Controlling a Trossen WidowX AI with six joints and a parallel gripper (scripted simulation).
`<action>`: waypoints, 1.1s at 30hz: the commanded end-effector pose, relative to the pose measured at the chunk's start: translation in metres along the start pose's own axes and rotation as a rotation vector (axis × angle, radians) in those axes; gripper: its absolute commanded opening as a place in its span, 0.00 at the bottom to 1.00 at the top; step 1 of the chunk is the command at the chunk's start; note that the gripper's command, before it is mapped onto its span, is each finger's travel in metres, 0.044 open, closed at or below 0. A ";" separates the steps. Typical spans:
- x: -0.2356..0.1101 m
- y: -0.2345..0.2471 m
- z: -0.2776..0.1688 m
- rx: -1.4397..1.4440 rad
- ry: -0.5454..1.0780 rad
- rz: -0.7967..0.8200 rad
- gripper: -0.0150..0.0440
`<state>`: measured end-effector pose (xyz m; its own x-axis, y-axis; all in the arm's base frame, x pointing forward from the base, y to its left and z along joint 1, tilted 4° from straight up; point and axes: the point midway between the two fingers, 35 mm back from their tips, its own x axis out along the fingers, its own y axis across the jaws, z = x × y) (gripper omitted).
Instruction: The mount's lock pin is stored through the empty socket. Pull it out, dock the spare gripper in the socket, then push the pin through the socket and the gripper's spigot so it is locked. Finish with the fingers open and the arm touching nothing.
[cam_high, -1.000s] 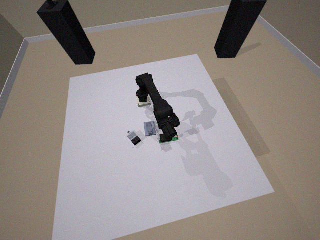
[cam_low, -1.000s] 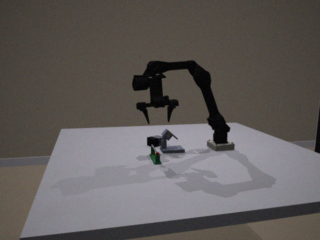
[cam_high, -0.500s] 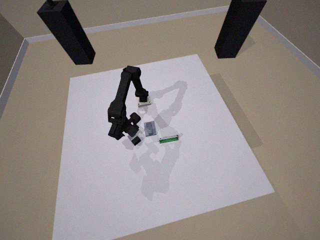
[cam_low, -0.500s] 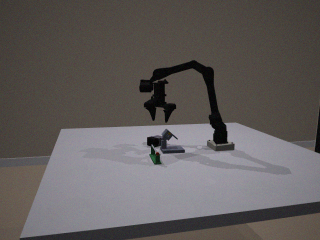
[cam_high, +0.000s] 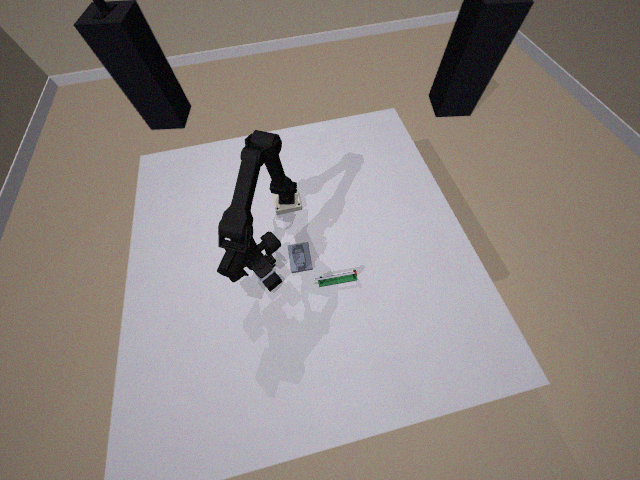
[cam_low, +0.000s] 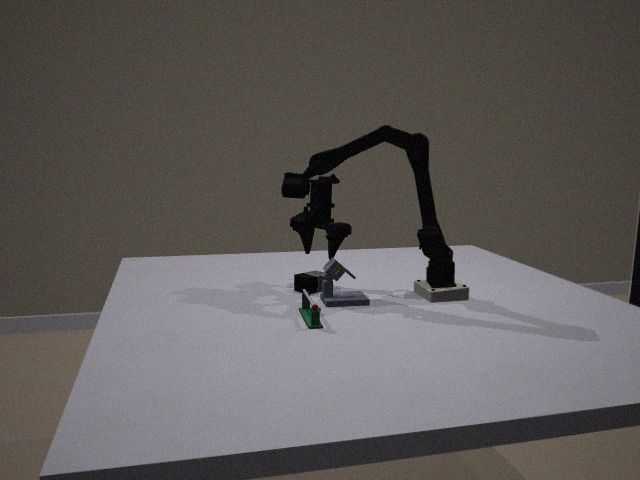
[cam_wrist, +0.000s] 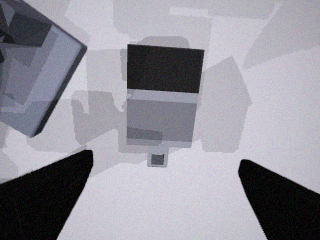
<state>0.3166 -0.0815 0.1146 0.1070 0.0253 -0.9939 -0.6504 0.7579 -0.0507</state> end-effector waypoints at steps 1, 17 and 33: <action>0.024 0.002 0.000 0.003 0.011 0.014 1.00; 0.048 0.002 0.000 0.003 0.011 0.014 1.00; 0.074 0.004 -0.001 0.003 0.011 0.014 1.00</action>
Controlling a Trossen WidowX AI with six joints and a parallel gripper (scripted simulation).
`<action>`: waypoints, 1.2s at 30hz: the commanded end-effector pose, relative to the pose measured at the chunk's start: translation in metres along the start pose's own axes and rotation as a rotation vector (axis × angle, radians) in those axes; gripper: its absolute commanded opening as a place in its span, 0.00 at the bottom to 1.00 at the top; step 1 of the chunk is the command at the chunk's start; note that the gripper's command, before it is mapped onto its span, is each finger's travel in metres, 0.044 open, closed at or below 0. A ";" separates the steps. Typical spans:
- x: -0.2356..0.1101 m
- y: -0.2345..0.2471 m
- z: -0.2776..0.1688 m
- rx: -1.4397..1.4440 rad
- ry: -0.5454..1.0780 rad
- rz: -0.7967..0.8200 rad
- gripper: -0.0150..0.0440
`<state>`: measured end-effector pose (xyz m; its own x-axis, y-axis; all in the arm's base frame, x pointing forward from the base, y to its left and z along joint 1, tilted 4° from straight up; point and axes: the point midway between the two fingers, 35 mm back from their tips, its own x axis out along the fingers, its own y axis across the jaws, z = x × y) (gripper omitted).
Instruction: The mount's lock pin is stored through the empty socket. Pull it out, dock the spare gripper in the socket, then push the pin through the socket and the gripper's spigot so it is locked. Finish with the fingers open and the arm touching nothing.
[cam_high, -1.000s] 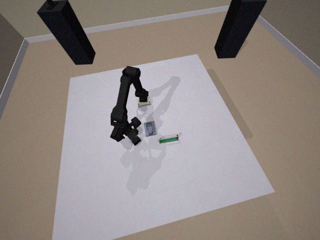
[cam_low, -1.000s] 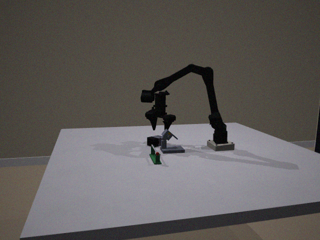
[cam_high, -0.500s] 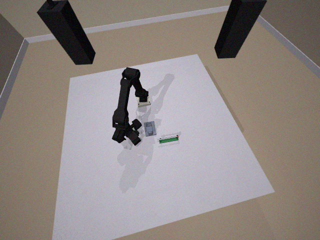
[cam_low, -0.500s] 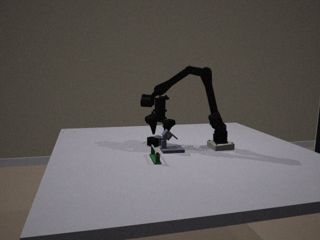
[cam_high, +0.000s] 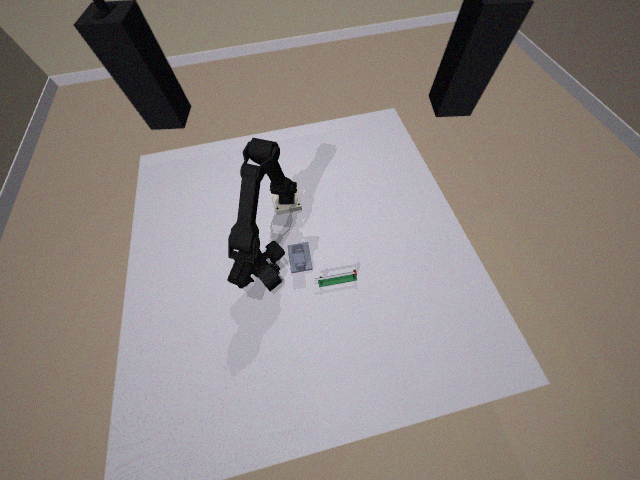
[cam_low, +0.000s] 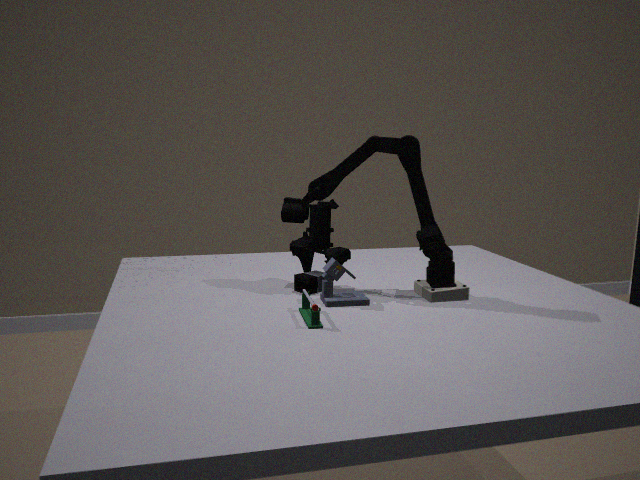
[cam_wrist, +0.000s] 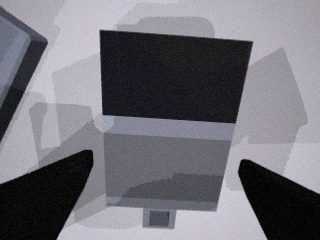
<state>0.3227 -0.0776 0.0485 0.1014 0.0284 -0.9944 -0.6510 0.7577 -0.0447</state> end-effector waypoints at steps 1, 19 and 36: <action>0.009 0.001 -0.002 0.003 0.009 0.008 1.00; 0.016 0.002 -0.002 0.003 0.009 0.009 0.68; -0.026 0.001 -0.001 0.003 0.009 0.008 0.25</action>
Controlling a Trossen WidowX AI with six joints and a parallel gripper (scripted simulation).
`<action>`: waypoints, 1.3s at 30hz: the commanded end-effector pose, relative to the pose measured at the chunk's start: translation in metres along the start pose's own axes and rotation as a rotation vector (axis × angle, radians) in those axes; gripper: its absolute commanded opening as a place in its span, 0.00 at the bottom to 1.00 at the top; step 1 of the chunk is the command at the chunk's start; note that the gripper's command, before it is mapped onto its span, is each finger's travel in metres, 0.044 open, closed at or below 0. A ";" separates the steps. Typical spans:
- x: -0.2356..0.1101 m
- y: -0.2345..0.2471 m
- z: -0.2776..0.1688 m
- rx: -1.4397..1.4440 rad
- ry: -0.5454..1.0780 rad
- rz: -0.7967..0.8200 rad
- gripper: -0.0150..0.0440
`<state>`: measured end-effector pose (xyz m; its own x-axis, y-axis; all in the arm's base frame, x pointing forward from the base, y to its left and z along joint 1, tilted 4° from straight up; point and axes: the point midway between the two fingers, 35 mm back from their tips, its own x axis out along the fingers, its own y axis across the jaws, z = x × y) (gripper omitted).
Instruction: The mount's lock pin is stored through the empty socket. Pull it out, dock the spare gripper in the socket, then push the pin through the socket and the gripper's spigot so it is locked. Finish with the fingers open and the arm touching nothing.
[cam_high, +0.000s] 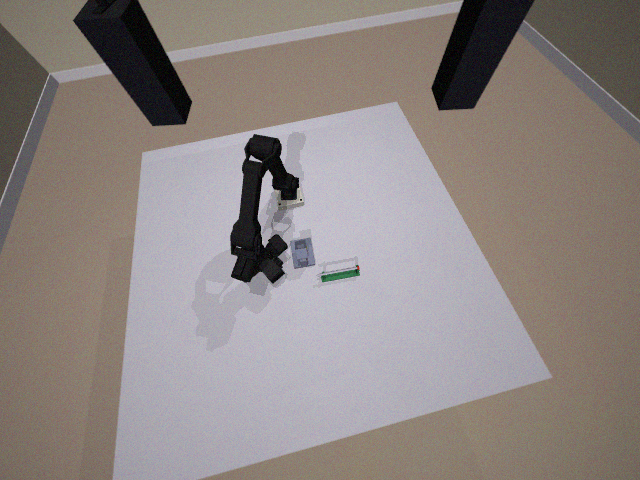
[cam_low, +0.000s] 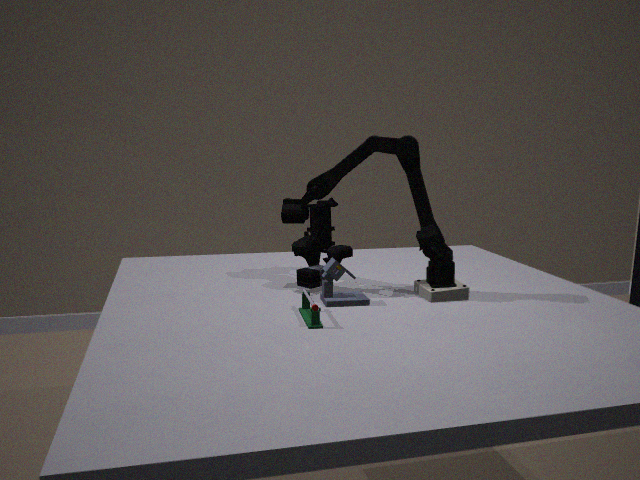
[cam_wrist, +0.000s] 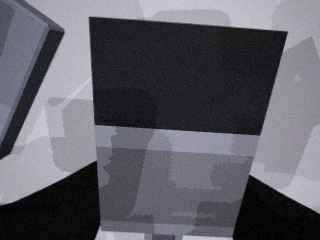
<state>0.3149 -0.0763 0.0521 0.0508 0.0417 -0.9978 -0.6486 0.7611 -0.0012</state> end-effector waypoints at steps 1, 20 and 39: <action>-0.027 -0.003 0.003 -0.004 -0.021 -0.035 0.25; -0.023 -0.003 0.004 0.305 -0.018 -0.020 0.25; -0.024 -0.004 0.008 0.770 -0.025 -0.017 0.25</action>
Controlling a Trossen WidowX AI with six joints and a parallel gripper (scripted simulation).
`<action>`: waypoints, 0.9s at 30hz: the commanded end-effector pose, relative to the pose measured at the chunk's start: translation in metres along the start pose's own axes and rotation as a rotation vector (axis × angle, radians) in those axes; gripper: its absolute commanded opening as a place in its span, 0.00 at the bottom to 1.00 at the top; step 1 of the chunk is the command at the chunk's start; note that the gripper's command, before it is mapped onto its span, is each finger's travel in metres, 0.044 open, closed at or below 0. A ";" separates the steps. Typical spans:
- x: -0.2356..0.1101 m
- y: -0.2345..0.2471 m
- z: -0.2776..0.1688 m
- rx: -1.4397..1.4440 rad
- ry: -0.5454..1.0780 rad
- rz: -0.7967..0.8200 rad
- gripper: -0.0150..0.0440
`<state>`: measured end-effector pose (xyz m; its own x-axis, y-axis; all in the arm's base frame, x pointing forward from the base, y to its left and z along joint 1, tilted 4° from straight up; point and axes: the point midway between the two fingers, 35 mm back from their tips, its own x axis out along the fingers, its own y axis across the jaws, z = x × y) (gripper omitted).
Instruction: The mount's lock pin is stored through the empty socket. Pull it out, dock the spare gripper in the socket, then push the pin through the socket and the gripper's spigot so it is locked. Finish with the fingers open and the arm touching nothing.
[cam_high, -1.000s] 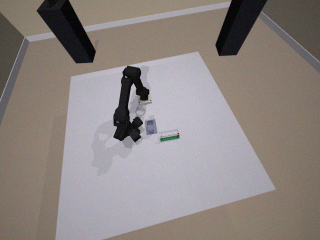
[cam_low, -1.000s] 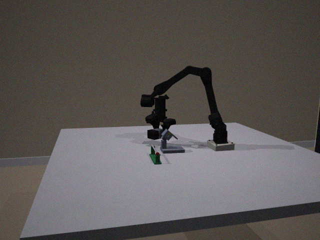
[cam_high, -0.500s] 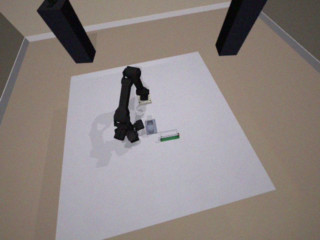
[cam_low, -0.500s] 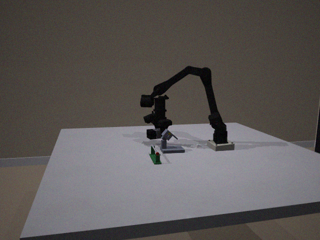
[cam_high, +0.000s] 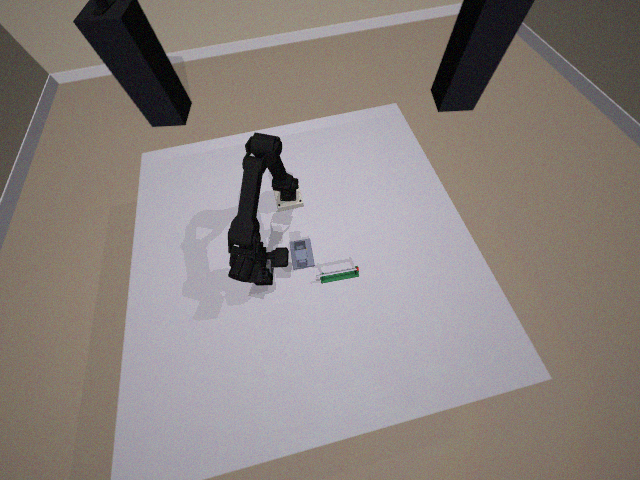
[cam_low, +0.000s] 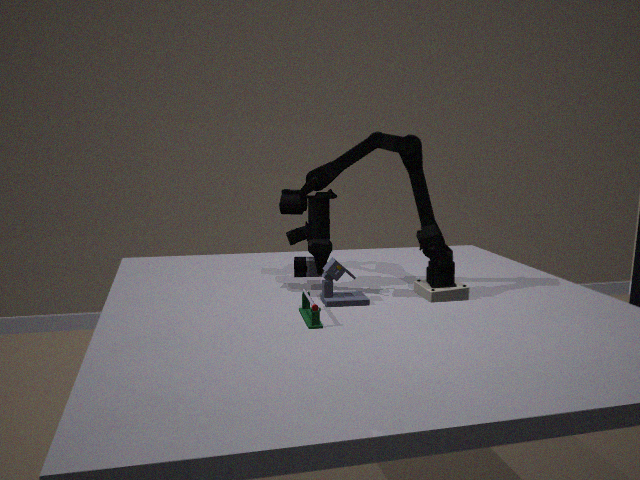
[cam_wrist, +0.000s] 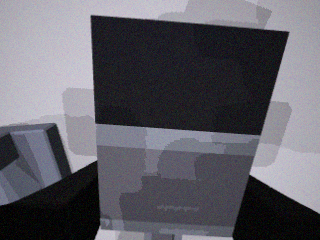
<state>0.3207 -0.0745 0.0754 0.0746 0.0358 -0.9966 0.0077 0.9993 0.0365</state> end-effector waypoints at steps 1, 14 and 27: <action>-0.002 0.000 0.002 0.080 -0.004 -0.002 0.25; -0.002 0.001 0.005 0.398 -0.006 -0.001 0.25; -0.003 0.003 0.007 0.716 -0.008 0.000 0.25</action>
<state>0.3257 -0.0717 0.0775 0.0778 0.0358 -0.9963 0.6180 0.7825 0.0764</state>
